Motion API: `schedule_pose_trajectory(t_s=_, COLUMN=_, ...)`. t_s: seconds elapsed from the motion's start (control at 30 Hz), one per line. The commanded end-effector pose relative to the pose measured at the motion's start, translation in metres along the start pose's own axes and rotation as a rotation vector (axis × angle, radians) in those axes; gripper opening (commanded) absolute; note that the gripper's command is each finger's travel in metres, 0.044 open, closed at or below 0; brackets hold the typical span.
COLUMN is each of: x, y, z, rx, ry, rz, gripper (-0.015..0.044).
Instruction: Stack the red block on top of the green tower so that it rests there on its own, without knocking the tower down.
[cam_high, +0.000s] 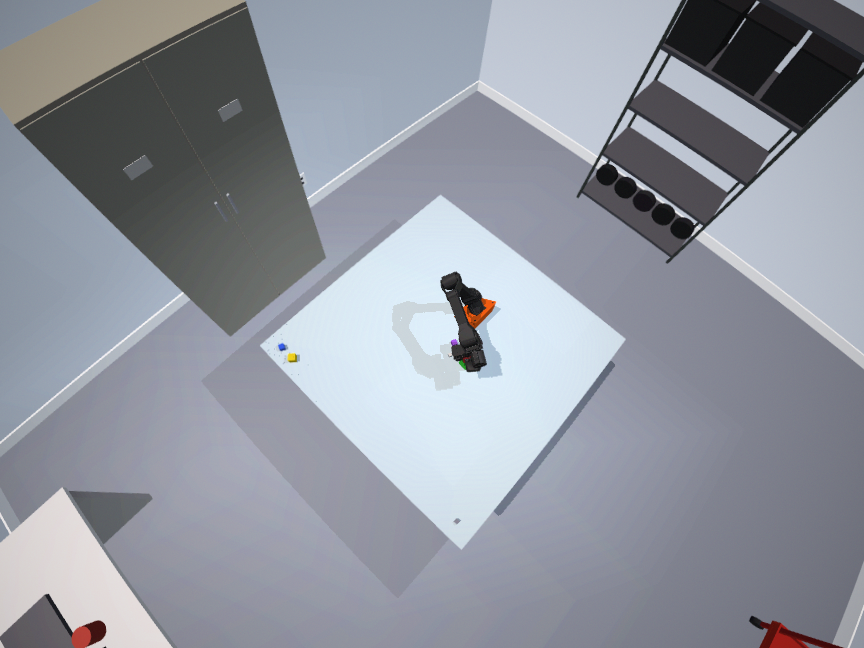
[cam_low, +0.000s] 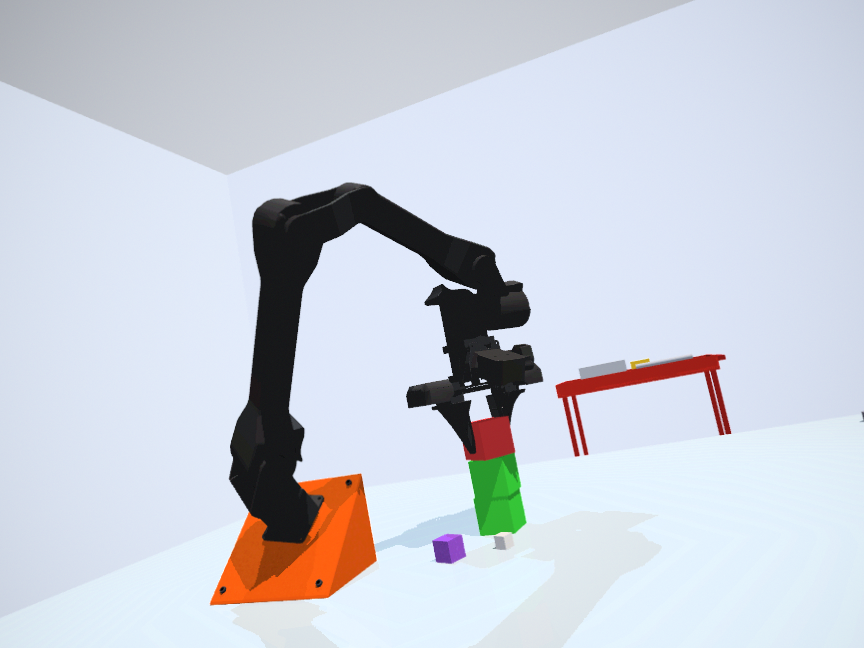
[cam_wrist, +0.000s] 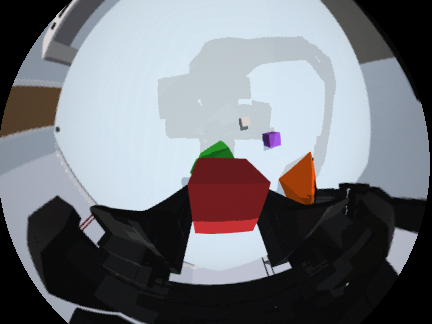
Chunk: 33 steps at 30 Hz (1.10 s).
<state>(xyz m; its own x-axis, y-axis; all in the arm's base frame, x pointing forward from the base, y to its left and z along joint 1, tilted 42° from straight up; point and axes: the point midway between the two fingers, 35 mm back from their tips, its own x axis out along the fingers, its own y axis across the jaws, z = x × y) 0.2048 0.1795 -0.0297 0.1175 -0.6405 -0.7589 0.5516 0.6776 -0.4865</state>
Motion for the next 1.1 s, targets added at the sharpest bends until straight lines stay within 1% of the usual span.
schedule_pose_trajectory(t_s=0.0, x=0.0, y=0.0, z=0.0, rx=0.0, ry=0.0, rz=0.0, gripper=0.0026)
schedule_pose_trajectory(t_s=0.53, x=0.0, y=0.0, z=0.0, rx=0.0, ry=0.0, rz=0.0, gripper=0.044)
schedule_pose_trajectory(t_s=1.07, x=0.0, y=0.0, z=0.0, rx=0.0, ry=0.0, rz=0.0, gripper=0.044)
